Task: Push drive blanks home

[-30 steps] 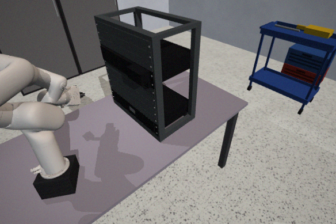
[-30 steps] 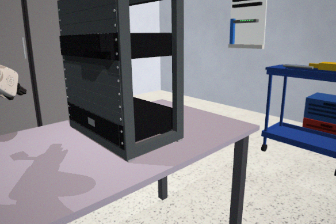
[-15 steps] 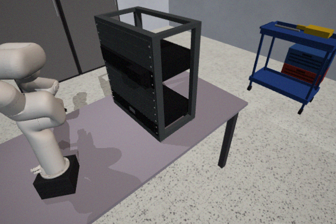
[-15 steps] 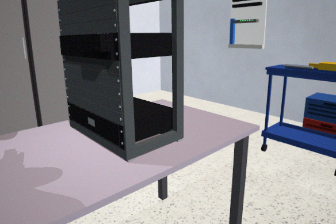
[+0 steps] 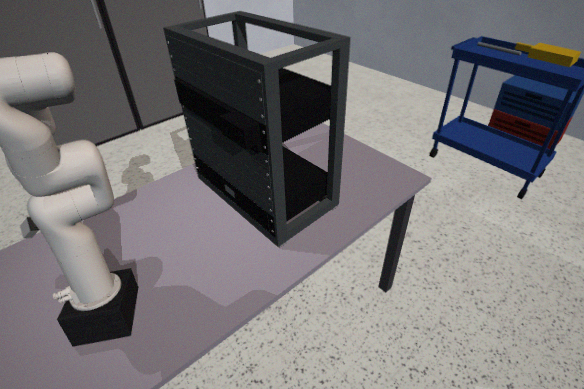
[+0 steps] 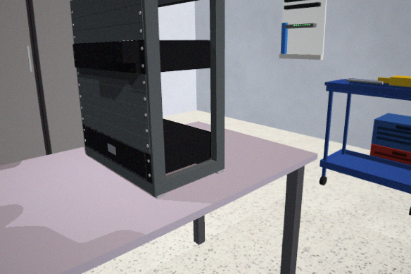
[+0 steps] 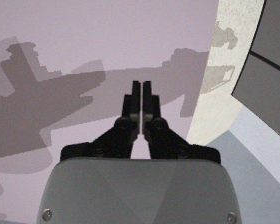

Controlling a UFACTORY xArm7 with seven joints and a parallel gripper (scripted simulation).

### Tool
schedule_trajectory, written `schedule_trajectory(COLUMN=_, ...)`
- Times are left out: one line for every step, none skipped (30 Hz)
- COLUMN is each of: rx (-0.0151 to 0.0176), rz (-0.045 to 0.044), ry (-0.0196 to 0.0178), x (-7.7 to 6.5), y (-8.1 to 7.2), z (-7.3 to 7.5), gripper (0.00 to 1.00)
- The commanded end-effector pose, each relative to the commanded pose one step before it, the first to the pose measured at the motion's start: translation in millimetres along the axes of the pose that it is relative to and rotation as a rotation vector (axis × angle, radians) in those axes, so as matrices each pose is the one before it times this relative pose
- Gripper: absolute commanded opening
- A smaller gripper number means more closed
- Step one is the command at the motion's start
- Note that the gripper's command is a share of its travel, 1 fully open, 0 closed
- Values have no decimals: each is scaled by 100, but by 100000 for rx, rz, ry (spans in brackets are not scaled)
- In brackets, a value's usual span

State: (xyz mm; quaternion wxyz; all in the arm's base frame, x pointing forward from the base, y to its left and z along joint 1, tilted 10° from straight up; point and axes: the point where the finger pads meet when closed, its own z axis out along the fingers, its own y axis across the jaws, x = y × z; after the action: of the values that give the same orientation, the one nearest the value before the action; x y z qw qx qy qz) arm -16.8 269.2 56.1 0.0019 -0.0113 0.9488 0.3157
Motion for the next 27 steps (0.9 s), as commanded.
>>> schedule_trajectory(rx=3057, rz=-2414, ry=4173, x=1981, y=-775, z=1092, gripper=0)
schedule_trajectory(rx=2185, rz=-1753, ry=2059, x=993, y=-738, z=145, gripper=0)
schedule_trajectory(rx=2213, rz=-1774, ry=2037, x=990, y=-752, z=145, gripper=0)
schedule_trajectory(rx=2240, rz=-1794, ry=2014, x=987, y=-766, z=146, gripper=0)
schedule_trajectory(rx=2268, rz=-1812, ry=1989, x=982, y=-781, z=147, gripper=0)
schedule_trajectory(rx=1830, rz=-1459, ry=1569, x=782, y=-632, z=121, gripper=0)
schedule_trajectory(rx=2094, rz=-1666, ry=1756, x=881, y=-728, z=136, gripper=0)
schedule_trajectory(rx=2178, rz=-1728, ry=1783, x=901, y=-761, z=141, gripper=0)
schedule_trajectory(rx=2145, rz=-1695, ry=1713, x=873, y=-754, z=139, gripper=0)
schedule_trajectory(rx=2115, rz=-1664, ry=1647, x=846, y=-747, z=137, gripper=0)
schedule_trajectory(rx=2120, rz=-1661, ry=1609, x=833, y=-752, z=137, gripper=0)
schedule_trajectory(rx=2140, rz=-1669, ry=1583, x=827, y=-763, z=138, gripper=0)
schedule_trajectory(rx=2157, rz=-1673, ry=1555, x=819, y=-773, z=138, gripper=0)
schedule_trajectory(rx=2173, rz=-1676, ry=1525, x=810, y=-783, z=139, gripper=0)
schedule_trajectory(rx=2188, rz=-1677, ry=1494, x=800, y=-792, z=140, gripper=0)
schedule_trajectory(rx=2207, rz=-1681, ry=1466, x=792, y=-803, z=141, gripper=0)
schedule_trajectory(rx=0, rz=0, ry=0, x=0, y=0, z=0, gripper=0)
schedule_trajectory(rx=0, rz=0, ry=0, x=0, y=0, z=0, gripper=0)
schedule_trajectory(rx=2557, rz=-1933, ry=1647, x=898, y=-936, z=161, gripper=0)
schedule_trajectory(rx=2583, rz=-1935, ry=1608, x=886, y=-950, z=162, gripper=0)
schedule_trajectory(rx=2609, rz=-1937, ry=1569, x=874, y=-964, z=164, gripper=0)
schedule_trajectory(rx=1838, rz=-1341, ry=1068, x=603, y=-680, z=119, gripper=0)
schedule_trajectory(rx=1919, rz=-1361, ry=1075, x=613, y=-713, z=123, gripper=0)
schedule_trajectory(rx=2578, rz=-1237, ry=1172, x=695, y=-973, z=144, gripper=0)
schedule_trajectory(rx=2615, rz=-1199, ry=1108, x=671, y=-992, z=144, gripper=0)
schedule_trajectory(rx=2537, rz=-1157, ry=1015, x=628, y=-966, z=141, gripper=0)
schedule_trajectory(rx=2552, rz=-1157, ry=964, x=609, y=-975, z=142, gripper=0)
